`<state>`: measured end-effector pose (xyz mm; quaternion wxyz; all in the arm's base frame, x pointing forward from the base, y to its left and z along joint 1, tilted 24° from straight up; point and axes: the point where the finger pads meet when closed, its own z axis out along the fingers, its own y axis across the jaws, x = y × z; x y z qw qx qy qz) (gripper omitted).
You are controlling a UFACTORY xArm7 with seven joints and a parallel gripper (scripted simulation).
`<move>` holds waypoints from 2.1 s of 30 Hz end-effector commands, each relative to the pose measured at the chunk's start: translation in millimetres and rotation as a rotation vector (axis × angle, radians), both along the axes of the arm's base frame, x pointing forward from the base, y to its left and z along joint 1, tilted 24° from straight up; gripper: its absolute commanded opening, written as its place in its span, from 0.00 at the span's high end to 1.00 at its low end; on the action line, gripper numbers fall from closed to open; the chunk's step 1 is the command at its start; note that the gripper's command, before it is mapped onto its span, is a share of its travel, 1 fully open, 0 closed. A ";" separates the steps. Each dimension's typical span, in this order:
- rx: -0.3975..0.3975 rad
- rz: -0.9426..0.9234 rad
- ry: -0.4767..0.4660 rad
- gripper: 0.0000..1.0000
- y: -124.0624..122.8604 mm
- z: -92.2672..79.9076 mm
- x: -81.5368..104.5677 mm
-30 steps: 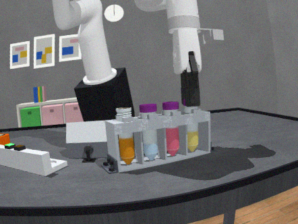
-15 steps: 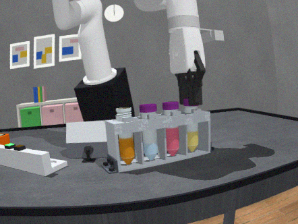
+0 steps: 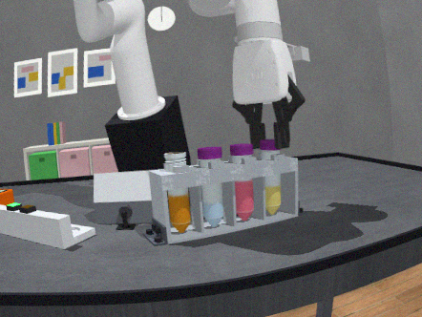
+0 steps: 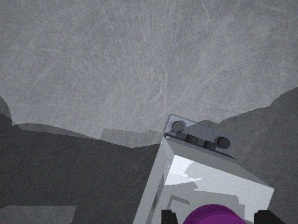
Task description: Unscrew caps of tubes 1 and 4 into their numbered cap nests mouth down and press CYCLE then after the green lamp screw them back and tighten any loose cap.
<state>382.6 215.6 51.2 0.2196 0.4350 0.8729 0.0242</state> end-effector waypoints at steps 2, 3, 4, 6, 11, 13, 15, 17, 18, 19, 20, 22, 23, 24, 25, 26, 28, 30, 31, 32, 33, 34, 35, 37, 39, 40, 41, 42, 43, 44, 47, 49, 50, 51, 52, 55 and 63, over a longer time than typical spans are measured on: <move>-0.020 0.053 0.035 0.54 2.1 1.8 0.9; -0.020 0.053 0.035 0.54 2.1 1.9 0.9; -0.020 0.053 0.035 1.00 2.1 1.9 0.9; -0.020 0.053 0.035 1.00 2.1 1.9 0.9; -0.020 0.053 0.035 1.00 2.1 1.8 0.9; -0.020 0.053 0.035 1.00 2.1 1.9 0.9; -0.020 0.053 0.035 1.00 2.1 1.8 0.8; -0.020 0.053 0.035 1.00 2.1 1.8 0.9; -0.020 0.053 0.035 1.00 2.1 1.8 0.9; -0.007 0.023 0.030 1.00 2.1 1.9 0.9; 0.006 -0.007 0.025 1.00 2.1 1.9 0.9; 0.032 -0.068 0.016 1.00 2.1 1.7 1.0; 0.045 -0.098 0.011 1.00 2.1 1.7 1.0; 0.045 -0.098 0.011 1.00 2.1 1.7 1.0; 0.045 -0.098 0.011 1.00 2.1 1.7 1.0; 0.058 -0.128 0.006 1.00 2.0 1.6 1.0; 0.084 -0.189 -0.004 1.00 2.0 1.5 1.0; 0.111 -0.249 -0.014 1.00 2.0 1.4 1.1; 0.124 -0.279 -0.019 1.00 2.0 1.4 1.1; 0.137 -0.310 -0.024 1.00 2.0 1.4 1.1; 0.150 -0.340 -0.029 1.00 2.0 1.3 1.1; 0.163 -0.370 -0.034 1.00 2.0 1.3 1.2; 0.176 -0.401 -0.039 1.00 2.0 1.2 1.2; 0.202 -0.461 -0.049 1.00 2.0 1.2 1.2; 0.228 -0.522 -0.059 1.00 2.0 1.1 1.3; 0.241 -0.552 -0.064 1.00 2.0 0.9 1.3; 0.241 -0.552 -0.064 1.00 2.0 0.9 1.3; 0.241 -0.552 -0.064 1.00 2.0 0.9 1.3; 0.254 -0.582 -0.069 1.00 1.9 0.9 1.3; 0.267 -0.612 -0.074 1.00 1.9 0.9 1.3; 0.288 -0.660 -0.082 1.00 1.9 0.8 1.3; 0.288 -0.660 -0.082 1.00 1.9 0.8 1.3; 0.288 -0.660 -0.082 1.00 1.9 0.8 1.3; 0.288 -0.660 -0.082 1.00 1.9 0.8 1.3; 0.288 -0.660 -0.082 1.00 1.9 0.8 1.3; 0.288 -0.660 -0.082 0.54 1.9 0.8 1.4; 0.288 -0.660 -0.082 0.54 1.9 0.8 1.4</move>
